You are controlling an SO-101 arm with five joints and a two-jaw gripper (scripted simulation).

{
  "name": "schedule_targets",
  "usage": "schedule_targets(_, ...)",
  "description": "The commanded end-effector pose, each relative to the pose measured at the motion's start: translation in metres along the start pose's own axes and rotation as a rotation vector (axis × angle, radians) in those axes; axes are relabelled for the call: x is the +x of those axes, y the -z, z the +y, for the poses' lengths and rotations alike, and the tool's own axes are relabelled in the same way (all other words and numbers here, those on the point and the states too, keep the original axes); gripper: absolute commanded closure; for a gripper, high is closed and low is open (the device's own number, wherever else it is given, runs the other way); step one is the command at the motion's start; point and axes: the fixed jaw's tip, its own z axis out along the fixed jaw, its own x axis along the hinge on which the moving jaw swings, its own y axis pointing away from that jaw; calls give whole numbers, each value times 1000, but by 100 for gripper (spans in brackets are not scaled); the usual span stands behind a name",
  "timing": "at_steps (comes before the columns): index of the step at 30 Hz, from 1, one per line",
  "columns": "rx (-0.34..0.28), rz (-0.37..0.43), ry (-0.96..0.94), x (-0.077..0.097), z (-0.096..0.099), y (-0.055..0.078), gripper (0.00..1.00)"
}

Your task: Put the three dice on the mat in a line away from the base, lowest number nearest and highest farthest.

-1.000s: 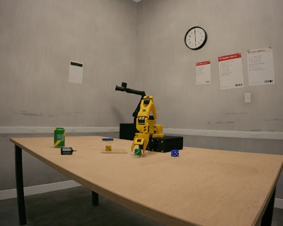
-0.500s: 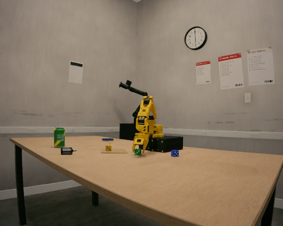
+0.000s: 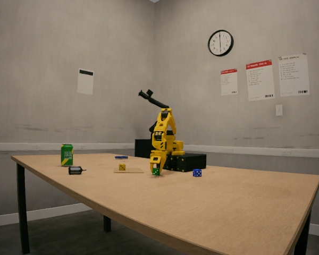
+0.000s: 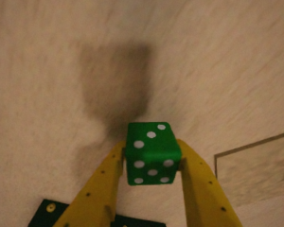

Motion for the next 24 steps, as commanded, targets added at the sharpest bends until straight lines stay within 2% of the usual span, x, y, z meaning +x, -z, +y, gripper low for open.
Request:
schedule_targets(1, -3, 11, 3, 2, -2, -3, 83)
schedule_targets(16, -3, 11, 3, 3, -2, -3, 85)
schedule_targets(24, -3, 11, 3, 3, -2, -3, 98)
